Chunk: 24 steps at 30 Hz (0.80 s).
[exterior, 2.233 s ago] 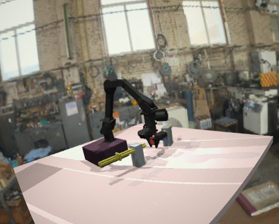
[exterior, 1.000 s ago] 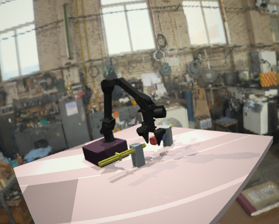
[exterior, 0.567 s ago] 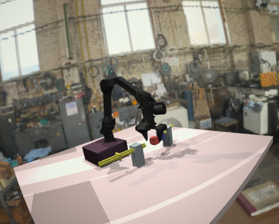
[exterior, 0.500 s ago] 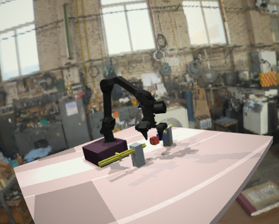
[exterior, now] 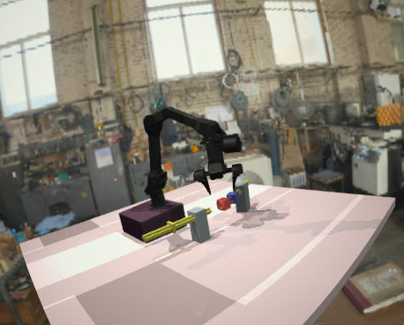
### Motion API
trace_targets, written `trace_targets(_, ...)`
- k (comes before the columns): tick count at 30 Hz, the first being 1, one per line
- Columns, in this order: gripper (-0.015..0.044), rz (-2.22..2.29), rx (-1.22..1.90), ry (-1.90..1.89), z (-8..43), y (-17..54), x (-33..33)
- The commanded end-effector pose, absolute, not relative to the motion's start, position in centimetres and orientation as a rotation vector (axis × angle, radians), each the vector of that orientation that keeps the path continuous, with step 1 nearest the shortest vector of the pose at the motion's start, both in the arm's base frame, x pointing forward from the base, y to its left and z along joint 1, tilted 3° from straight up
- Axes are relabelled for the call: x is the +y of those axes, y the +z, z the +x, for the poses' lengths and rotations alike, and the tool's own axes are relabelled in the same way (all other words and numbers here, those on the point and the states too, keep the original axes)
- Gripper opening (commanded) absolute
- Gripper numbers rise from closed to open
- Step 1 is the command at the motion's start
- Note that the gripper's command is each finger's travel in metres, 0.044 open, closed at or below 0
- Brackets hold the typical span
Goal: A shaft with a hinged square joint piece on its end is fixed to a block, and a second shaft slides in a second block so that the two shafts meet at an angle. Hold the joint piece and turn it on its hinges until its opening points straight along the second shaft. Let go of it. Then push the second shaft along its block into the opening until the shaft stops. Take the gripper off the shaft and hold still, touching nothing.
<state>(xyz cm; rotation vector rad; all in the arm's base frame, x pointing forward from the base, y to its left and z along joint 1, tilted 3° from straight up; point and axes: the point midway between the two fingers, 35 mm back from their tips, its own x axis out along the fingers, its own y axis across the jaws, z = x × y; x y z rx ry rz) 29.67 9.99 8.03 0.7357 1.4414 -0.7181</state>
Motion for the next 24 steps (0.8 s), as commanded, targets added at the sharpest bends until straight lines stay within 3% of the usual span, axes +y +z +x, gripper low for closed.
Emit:
trace_targets(1, 0.044, 0.611, 1.468, -0.606, 29.7, 9.6, 10.0)
trace_targets(24, 0.044, 0.042, 1.556, -0.102, 28.8, 15.8, 10.1)
